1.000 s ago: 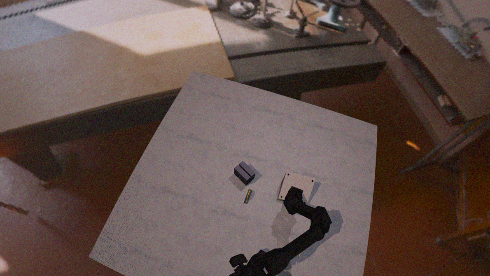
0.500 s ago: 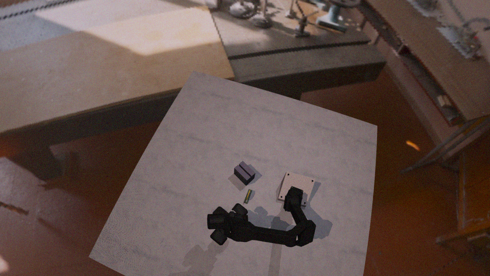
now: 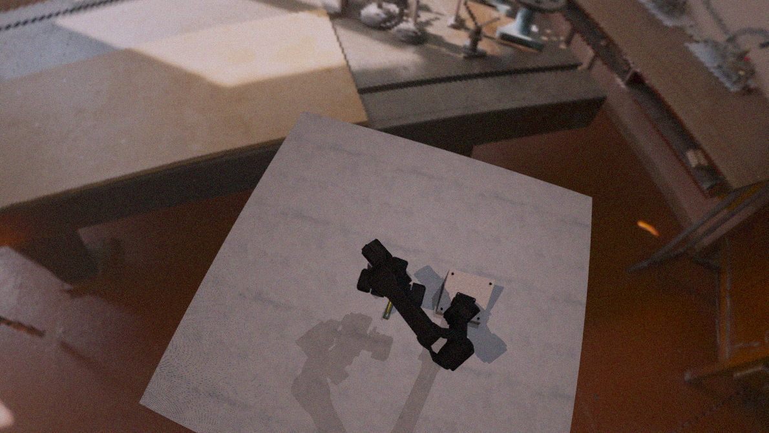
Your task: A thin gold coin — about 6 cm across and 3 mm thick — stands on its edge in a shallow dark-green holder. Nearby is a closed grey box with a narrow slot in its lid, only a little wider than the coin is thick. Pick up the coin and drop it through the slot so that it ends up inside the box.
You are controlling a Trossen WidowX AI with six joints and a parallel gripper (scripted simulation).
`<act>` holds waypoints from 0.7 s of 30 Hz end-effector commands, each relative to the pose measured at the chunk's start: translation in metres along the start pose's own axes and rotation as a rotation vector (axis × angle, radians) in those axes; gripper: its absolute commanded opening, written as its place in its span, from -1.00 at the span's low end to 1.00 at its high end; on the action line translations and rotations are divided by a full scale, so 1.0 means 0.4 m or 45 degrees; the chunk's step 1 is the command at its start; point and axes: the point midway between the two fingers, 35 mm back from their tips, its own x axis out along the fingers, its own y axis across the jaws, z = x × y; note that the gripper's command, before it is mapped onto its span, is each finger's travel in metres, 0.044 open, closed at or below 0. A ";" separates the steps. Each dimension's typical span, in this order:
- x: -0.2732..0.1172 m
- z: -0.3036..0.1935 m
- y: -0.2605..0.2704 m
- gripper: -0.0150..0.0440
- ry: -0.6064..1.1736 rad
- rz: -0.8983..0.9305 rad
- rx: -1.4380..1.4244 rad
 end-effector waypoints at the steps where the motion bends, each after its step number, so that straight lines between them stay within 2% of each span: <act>1: -0.001 0.015 -0.017 0.05 0.026 -0.012 0.087; 7: 0.004 0.015 -0.015 0.05 0.026 -0.012 0.087; 11: 0.082 0.013 -0.016 0.05 0.027 -0.011 0.087; 21: 0.124 0.015 -0.017 0.05 0.027 -0.011 0.086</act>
